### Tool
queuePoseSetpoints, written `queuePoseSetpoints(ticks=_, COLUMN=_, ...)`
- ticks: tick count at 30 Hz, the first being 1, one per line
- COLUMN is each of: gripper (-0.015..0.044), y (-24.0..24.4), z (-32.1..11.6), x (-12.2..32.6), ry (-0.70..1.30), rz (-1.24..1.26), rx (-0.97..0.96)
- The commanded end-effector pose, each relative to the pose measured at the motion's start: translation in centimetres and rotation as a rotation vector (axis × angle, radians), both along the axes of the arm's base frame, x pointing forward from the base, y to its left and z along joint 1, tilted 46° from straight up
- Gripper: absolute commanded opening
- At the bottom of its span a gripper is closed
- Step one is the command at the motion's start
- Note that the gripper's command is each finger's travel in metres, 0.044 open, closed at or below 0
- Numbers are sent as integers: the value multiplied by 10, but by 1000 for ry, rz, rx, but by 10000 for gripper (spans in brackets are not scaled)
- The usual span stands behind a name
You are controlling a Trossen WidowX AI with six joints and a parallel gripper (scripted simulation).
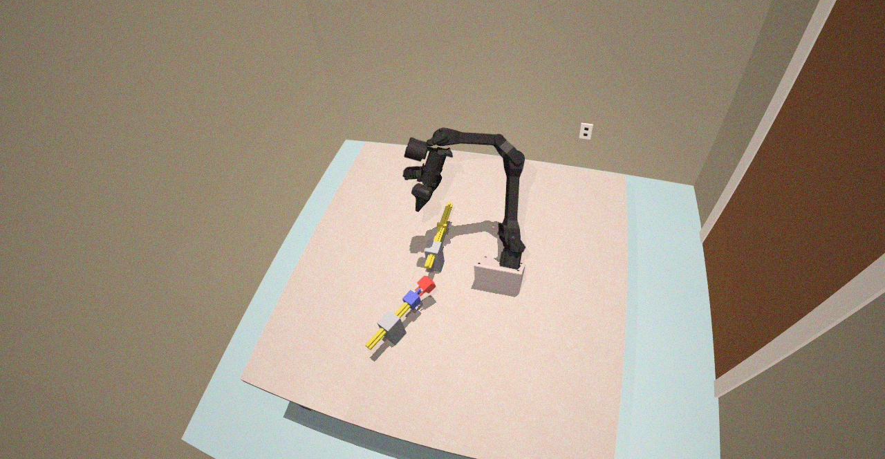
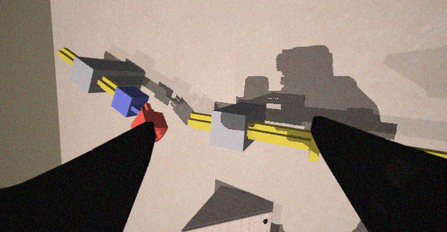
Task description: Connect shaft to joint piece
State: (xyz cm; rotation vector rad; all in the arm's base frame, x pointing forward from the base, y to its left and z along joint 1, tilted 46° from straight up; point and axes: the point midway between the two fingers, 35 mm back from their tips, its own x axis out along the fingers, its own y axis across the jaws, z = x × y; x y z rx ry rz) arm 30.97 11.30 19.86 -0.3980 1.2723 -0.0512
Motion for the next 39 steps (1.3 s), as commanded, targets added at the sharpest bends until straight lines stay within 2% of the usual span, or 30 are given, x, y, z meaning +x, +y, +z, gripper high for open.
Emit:
queuePoseSetpoints(ticks=1, gripper=440, y=20, z=-34, x=-16, ry=78, rz=-47, rx=-57)
queuePoseSetpoints(ticks=9, gripper=440, y=54, z=-99, x=-62, ry=173, rz=-144, rx=-235)
queuePoseSetpoints(ticks=18, gripper=440, y=66, z=-150, x=-118, ry=147, rz=-221, rx=-480)
queuePoseSetpoints(ticks=24, gripper=440, y=65, z=-151, x=-119, ry=157, rz=-207, rx=-493)
queuePoseSetpoints(ticks=39, gripper=440, y=54, z=-168, x=-114, ry=444, rz=134, rx=-647)
